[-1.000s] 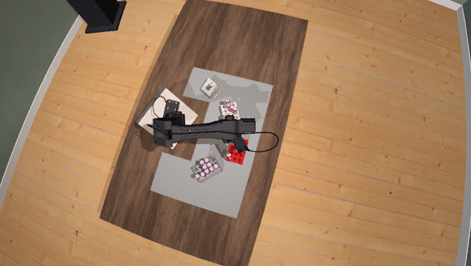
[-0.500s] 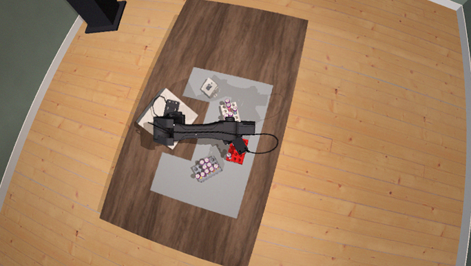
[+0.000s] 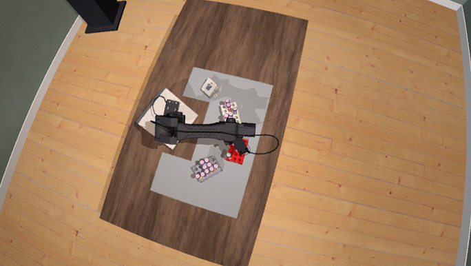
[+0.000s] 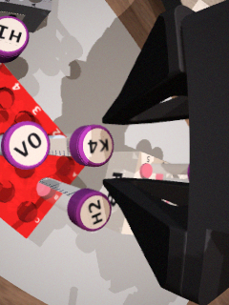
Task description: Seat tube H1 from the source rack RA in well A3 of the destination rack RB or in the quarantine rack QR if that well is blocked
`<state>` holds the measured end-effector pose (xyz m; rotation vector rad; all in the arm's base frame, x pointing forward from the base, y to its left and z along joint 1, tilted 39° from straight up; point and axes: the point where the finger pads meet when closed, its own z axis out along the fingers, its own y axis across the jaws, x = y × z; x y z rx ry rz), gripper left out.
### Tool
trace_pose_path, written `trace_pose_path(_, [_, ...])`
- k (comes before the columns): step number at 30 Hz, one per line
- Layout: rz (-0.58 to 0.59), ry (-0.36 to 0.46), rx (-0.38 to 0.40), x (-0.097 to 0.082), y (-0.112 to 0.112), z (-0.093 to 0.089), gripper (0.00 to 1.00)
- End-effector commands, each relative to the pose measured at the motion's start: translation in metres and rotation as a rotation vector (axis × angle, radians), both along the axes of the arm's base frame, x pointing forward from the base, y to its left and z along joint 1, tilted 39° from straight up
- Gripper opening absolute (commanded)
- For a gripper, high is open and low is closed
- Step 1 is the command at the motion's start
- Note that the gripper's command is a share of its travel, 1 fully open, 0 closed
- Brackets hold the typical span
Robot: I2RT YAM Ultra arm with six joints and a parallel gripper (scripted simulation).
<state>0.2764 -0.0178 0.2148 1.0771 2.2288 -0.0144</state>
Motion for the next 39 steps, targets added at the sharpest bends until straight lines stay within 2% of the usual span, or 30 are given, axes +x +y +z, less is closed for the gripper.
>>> trace_pose_path(1, [0.017, -0.023, -0.004, 0.0, 0.001, 0.001, 0.3])
trace_pose_path(4, [0.011, -0.052, 0.001, 0.003, 0.0, 0.011, 0.3])
trace_pose_path(7, [0.006, -0.025, -0.003, -0.001, -0.003, -0.001, 0.3])
trace_pose_path(10, [0.012, -0.051, 0.002, 0.003, -0.001, 0.008, 0.3])
trace_pose_path(16, [0.006, -0.025, -0.003, -0.001, -0.004, -0.003, 0.3])
trace_pose_path(19, [0.011, -0.051, 0.001, 0.003, -0.002, 0.006, 0.3])
trace_pose_path(22, [0.005, -0.025, -0.003, 0.0, -0.005, -0.005, 0.3])
trace_pose_path(25, [0.012, -0.047, 0.001, 0.003, -0.003, 0.003, 0.3])
trace_pose_path(28, [0.006, -0.026, -0.003, 0.001, -0.005, -0.006, 0.3])
trace_pose_path(31, [0.008, -0.029, -0.002, 0.001, -0.005, -0.005, 0.3])
trace_pose_path(32, [0.016, -0.067, 0.002, 0.006, -0.002, 0.009, 0.3])
trace_pose_path(36, [0.007, -0.067, 0.004, 0.007, -0.005, 0.008, 0.3])
trace_pose_path(39, [0.011, -0.046, 0.0, 0.005, -0.004, -0.001, 0.3])
